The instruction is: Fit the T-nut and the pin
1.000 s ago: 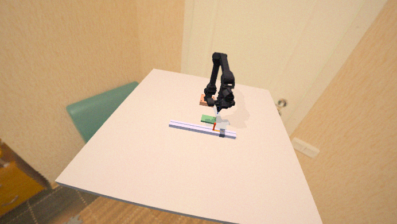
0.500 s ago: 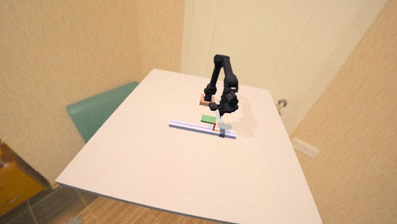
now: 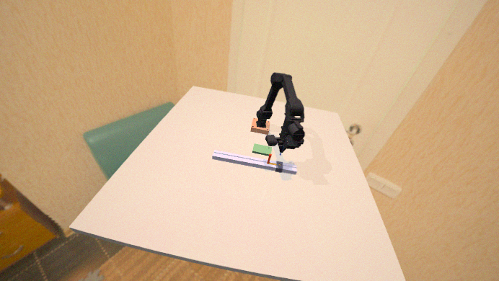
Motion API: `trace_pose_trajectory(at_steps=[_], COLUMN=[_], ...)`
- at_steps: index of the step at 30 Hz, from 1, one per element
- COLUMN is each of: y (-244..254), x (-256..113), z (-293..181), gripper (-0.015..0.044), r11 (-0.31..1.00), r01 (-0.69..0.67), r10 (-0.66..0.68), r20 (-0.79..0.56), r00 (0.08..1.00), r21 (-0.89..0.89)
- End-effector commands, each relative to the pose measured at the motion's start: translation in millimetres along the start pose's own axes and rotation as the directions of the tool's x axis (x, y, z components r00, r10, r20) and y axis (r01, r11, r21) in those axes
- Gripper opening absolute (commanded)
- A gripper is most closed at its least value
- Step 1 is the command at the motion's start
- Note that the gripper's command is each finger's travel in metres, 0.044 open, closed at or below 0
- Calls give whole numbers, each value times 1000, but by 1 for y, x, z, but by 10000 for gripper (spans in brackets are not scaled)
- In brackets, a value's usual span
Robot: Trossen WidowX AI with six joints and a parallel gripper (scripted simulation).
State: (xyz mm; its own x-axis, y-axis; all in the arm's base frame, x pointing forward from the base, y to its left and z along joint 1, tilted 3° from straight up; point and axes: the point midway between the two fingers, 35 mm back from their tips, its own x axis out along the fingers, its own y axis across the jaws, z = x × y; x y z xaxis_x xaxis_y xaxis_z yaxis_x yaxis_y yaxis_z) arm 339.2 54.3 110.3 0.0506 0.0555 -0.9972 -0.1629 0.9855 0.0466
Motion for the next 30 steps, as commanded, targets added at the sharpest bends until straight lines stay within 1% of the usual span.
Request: trace_pose_trajectory(at_steps=[1,7,18,30], y=[2,4,3,3], x=[2,5,34,35], z=[14,28,15,24], gripper=[-150,-150,-150,-150], r11=[1000,1000,1000,1000], r01=[1,0,1,1], r10=[-1,0,0,0], r20=[12,18,18,18], r00=[1000,1000,1000,1000], r21=[-1,-4,-6,-7])
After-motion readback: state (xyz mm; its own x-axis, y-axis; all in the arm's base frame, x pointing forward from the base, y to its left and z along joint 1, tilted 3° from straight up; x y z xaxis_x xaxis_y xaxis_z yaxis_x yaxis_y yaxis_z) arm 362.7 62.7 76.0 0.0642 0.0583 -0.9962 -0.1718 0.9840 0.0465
